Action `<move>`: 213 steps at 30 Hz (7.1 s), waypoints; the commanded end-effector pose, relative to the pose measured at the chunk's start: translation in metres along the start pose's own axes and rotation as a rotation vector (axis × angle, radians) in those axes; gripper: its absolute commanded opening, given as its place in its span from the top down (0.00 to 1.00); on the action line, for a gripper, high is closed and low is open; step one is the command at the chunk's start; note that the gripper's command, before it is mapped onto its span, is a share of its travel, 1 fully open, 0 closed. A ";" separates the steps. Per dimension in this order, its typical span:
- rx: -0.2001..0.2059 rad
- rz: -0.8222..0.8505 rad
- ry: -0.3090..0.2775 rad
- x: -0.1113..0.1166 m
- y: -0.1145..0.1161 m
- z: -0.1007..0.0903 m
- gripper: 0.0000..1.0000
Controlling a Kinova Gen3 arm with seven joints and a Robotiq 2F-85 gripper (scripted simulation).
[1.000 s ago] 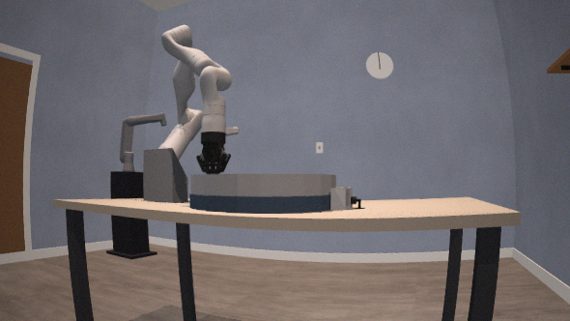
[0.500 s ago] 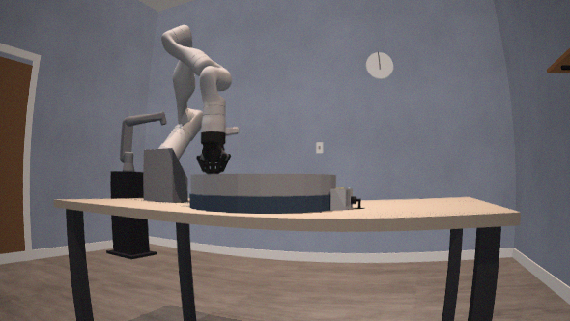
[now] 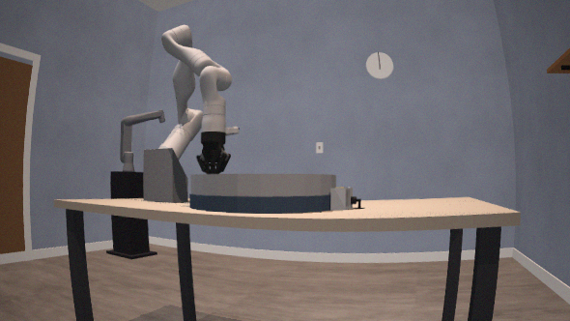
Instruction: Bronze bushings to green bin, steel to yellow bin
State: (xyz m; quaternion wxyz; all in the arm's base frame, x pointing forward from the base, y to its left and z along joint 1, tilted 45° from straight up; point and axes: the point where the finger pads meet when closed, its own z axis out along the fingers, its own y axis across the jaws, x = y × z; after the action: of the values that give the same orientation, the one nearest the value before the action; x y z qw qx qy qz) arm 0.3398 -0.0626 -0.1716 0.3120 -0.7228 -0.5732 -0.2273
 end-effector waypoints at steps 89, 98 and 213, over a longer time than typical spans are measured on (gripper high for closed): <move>-0.001 0.004 0.000 0.000 0.000 -0.030 1.00; -0.001 0.005 -0.001 0.000 0.000 -0.041 1.00; -0.001 -0.172 0.000 0.345 -0.140 -0.092 1.00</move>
State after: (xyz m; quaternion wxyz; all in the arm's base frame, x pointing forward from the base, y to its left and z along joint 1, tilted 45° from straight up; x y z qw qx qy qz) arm 0.2889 0.1287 0.1554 0.2903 -0.6698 -0.6349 -0.2531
